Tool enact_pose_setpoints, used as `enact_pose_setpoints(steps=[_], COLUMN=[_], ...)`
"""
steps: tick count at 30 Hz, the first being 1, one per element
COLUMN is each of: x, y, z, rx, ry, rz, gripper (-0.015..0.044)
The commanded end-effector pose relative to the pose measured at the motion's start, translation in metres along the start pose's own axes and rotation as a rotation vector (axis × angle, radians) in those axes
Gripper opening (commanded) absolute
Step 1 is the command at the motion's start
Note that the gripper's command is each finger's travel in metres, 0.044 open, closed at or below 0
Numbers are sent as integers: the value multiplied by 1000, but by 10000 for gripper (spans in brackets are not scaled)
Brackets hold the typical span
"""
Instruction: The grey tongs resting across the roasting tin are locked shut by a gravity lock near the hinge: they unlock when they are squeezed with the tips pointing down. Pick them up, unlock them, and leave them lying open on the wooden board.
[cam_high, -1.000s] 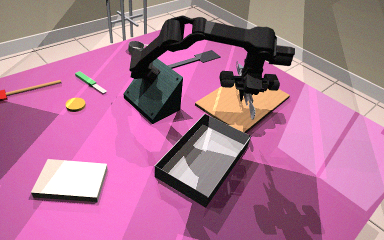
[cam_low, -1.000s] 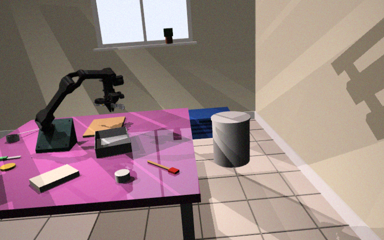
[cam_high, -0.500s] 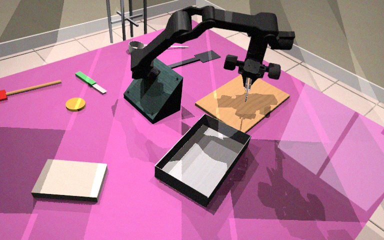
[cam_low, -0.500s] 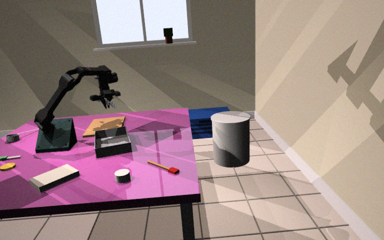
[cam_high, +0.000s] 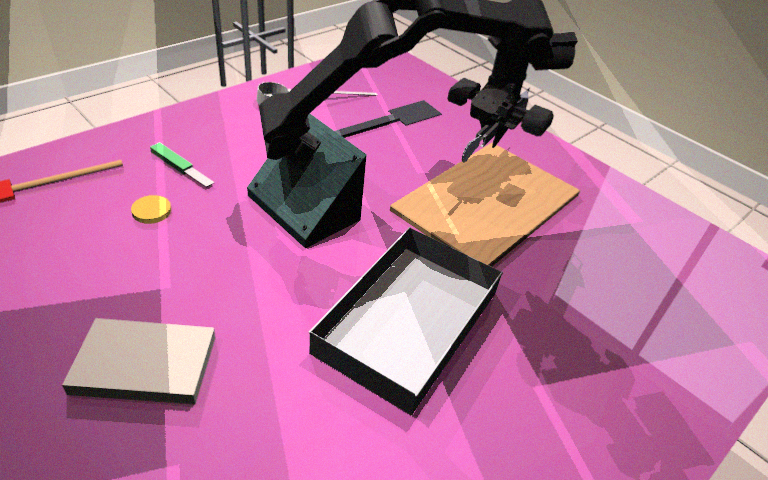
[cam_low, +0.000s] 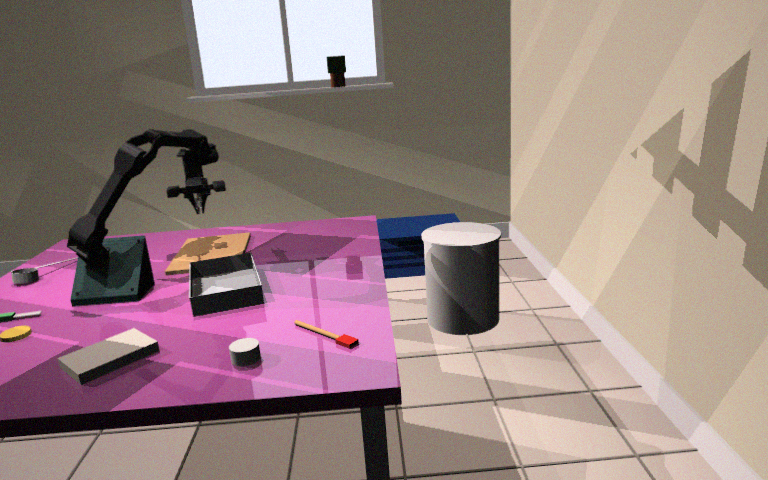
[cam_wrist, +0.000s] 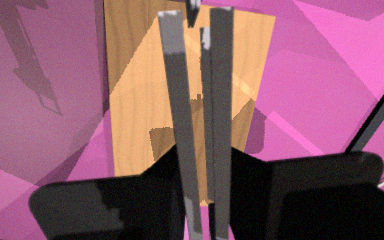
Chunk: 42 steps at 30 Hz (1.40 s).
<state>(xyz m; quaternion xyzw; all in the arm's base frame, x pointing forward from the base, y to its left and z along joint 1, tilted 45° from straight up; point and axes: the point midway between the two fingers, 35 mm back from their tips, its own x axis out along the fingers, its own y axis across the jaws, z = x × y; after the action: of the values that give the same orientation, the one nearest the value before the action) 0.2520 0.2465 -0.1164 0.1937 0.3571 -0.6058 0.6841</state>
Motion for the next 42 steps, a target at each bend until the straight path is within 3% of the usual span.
enact_pose_setpoints(steps=[1, 6, 17, 42], x=[-1, 2, 3, 18], y=[-10, -27, -27, -21], z=[-19, -39, -40, -46], rx=[81, 181, 187, 219], ry=[8, 3, 20, 473], rz=[5, 3, -3, -86], gripper=[-150, -150, -150, -150])
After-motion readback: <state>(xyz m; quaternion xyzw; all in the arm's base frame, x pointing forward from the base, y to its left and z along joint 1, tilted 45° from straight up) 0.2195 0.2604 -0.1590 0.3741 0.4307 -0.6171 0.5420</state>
